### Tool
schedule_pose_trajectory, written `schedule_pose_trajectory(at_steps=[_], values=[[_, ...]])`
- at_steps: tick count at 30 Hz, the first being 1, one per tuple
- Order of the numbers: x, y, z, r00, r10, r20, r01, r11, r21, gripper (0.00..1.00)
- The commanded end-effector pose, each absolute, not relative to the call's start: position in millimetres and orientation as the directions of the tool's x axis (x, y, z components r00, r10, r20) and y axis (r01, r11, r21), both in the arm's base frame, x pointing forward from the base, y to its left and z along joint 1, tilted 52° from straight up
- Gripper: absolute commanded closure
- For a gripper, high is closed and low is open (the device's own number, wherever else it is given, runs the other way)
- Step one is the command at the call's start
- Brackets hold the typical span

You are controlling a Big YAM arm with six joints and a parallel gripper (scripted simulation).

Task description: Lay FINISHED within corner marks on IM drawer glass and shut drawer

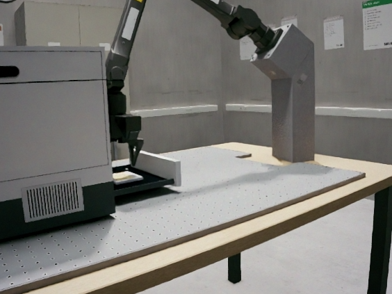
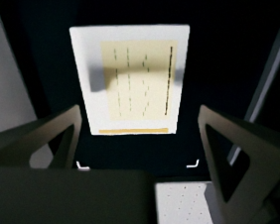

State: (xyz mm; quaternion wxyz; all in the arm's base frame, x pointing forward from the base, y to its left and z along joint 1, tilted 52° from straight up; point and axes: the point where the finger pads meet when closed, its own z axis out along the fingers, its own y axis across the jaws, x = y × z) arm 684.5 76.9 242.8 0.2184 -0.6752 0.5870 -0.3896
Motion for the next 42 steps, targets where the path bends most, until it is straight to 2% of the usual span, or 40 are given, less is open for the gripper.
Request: schedule_pose_trajectory(at_steps=[1,42], values=[[673.6,88.7,258.8,0.013,-0.965,0.262,-0.610,-0.215,-0.763,0.08],[642.5,92.6,284.7,0.007,-0.966,0.259,-0.600,-0.211,-0.772,0.08]])
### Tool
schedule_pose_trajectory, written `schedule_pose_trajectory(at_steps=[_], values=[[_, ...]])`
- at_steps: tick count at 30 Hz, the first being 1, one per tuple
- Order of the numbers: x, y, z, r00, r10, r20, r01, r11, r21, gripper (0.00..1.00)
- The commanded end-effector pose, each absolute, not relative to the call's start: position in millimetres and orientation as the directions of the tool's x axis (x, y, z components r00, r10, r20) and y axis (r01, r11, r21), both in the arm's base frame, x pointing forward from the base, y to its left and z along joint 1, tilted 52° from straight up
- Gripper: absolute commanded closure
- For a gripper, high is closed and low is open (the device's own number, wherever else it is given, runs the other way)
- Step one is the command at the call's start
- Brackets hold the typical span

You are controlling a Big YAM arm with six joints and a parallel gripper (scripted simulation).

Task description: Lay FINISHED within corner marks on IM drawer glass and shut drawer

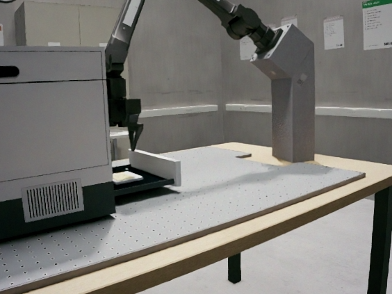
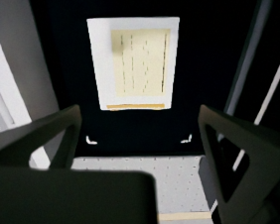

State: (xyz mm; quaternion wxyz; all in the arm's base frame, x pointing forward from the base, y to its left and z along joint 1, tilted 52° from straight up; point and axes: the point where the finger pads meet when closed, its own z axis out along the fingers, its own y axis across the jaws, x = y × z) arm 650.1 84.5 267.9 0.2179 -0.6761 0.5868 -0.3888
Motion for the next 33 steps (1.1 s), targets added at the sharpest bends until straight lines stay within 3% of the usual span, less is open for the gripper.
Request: schedule_pose_trajectory(at_steps=[1,33], values=[[642.1,93.7,285.5,0.006,-0.966,0.257,-0.594,-0.211,-0.776,0.08],[607.7,88.8,271.7,0.005,-0.966,0.257,-0.595,-0.210,-0.776,0.08]])
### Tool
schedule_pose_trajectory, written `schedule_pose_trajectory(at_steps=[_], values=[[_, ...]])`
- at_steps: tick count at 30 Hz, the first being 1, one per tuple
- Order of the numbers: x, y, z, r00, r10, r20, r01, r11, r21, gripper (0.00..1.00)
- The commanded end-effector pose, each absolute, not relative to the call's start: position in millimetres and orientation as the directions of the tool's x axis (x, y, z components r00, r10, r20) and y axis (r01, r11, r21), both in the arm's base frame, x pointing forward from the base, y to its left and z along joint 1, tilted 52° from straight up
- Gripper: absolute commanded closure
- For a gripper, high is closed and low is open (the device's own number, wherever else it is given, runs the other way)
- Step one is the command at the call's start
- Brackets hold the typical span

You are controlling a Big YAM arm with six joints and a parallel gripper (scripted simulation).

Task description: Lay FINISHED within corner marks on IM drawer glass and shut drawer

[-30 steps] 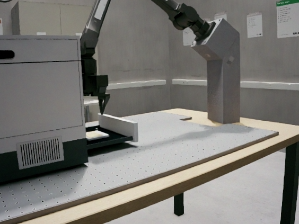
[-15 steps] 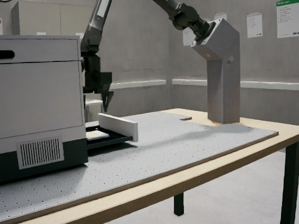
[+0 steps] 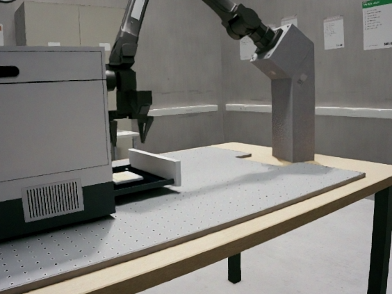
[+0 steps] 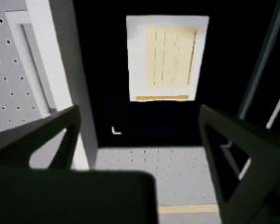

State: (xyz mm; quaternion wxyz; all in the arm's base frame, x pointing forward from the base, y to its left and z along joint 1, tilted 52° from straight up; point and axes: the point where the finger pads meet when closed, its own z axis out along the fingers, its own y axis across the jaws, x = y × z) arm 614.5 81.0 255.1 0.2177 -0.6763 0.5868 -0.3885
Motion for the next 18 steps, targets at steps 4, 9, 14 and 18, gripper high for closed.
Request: schedule_pose_trajectory(at_steps=[4,9,14,18], values=[[602.4,89.8,269.7,0.008,-0.966,0.257,-0.594,-0.212,-0.776,0.08],[599.3,86.7,268.4,0.003,-0.966,0.257,-0.595,-0.209,-0.776,0.08],[592.7,88.6,265.8,0.008,-0.966,0.257,-0.594,-0.211,-0.776,0.08],[587.9,86.5,263.8,0.006,-0.966,0.257,-0.595,-0.210,-0.776,0.08]])
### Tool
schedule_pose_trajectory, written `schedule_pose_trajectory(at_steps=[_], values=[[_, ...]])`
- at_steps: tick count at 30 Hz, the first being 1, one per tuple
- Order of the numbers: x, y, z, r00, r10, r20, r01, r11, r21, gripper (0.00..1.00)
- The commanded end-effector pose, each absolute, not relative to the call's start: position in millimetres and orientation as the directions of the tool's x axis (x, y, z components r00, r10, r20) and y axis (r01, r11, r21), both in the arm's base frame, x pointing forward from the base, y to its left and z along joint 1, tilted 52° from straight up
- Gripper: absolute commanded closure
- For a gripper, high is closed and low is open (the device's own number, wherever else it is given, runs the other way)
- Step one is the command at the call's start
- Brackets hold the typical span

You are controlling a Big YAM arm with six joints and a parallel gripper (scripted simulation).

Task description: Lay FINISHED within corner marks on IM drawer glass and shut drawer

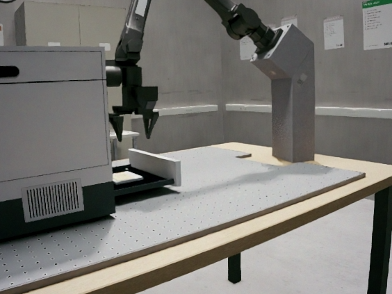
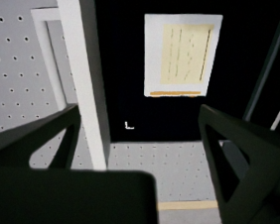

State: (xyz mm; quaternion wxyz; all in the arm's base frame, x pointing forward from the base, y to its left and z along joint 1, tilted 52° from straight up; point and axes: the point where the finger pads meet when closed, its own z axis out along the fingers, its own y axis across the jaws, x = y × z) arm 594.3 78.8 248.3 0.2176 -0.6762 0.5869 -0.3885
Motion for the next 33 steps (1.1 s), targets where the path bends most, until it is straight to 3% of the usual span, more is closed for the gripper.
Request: schedule_pose_trajectory(at_steps=[1,33], values=[[586.5,86.8,263.2,0.006,-0.966,0.257,-0.595,-0.210,-0.775,0.08],[551.8,82.1,249.2,0.006,-0.966,0.257,-0.597,-0.210,-0.774,0.08]])
